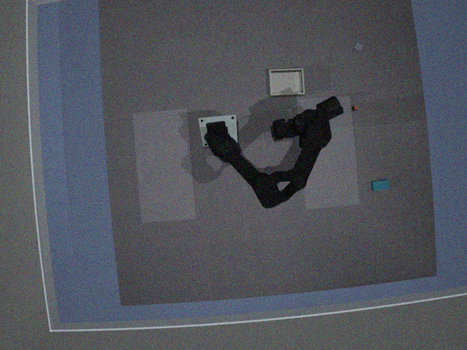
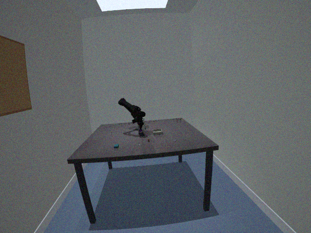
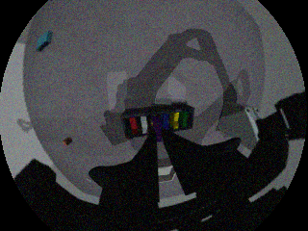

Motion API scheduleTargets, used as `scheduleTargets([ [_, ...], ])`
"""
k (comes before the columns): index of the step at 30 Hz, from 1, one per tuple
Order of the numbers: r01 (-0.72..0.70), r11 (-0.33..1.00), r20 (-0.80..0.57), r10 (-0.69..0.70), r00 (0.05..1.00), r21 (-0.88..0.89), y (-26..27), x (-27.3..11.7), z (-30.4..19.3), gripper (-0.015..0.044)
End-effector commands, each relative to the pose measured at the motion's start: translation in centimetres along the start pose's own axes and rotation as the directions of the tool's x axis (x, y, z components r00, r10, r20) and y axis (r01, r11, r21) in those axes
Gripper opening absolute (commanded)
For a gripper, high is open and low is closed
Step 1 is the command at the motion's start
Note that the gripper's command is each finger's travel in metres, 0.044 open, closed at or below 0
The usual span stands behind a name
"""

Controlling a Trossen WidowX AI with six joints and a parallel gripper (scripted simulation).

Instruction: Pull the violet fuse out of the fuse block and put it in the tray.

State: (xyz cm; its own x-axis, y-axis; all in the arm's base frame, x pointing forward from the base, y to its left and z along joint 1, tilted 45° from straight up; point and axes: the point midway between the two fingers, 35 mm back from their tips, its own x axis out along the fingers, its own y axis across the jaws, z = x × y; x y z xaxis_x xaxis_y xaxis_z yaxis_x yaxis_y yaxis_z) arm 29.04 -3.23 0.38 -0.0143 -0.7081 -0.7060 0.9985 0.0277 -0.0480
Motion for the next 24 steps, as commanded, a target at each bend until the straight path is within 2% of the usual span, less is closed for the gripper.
scheduleTargets([
  [1, 0.002, 1.0, -0.006, -0.002, 1.0, 0.004, 0.0, -0.3, -0.1, 0.0],
  [24, 0.001, 1.0, -0.005, -0.001, 1.0, 0.003, 0.0, -2.4, -0.1, 0.0],
])
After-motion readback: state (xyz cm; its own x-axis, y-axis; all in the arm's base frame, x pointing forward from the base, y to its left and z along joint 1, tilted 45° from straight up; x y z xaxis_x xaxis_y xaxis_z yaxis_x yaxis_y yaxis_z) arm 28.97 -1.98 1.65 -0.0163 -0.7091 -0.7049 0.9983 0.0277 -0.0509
